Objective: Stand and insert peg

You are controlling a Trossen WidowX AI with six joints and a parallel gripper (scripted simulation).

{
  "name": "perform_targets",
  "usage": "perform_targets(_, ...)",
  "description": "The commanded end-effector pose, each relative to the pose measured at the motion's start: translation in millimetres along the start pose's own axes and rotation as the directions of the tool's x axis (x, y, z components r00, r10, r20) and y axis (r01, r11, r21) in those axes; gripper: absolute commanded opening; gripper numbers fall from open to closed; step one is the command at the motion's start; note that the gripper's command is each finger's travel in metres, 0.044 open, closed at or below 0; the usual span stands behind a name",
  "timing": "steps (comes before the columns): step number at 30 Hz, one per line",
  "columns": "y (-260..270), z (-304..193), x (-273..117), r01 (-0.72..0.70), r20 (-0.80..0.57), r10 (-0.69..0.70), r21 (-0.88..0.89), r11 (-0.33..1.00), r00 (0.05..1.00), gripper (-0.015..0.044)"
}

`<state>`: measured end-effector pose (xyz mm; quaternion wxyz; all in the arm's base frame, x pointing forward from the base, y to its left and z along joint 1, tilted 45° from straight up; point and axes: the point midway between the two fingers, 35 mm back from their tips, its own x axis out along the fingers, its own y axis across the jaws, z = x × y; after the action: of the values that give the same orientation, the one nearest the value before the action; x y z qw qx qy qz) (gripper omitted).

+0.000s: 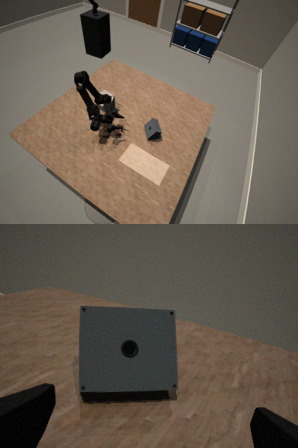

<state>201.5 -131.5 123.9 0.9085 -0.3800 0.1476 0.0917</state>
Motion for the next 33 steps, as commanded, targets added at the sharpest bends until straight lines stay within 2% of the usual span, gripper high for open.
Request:
perform_targets(1, 0, 29, -2, 0.003, -0.004, -0.003, 0.002, 1.000, 1.000, 0.0440)
perform_targets(9, 9, 87, -18, 0.055, 0.027, -0.055, 0.017, 0.998, 0.998, 0.0440)
perform_targets(14, 11, 90, -19, 0.054, 0.019, -0.055, 0.037, 0.998, 0.998, 0.0440)
perform_targets(24, 14, 68, -5, -0.020, -0.182, 0.072, 0.273, 0.962, 0.981, 0.0440)
perform_targets(33, 23, 47, 3, -0.032, -0.380, 0.214, 0.431, 0.902, 0.900, 0.0440)
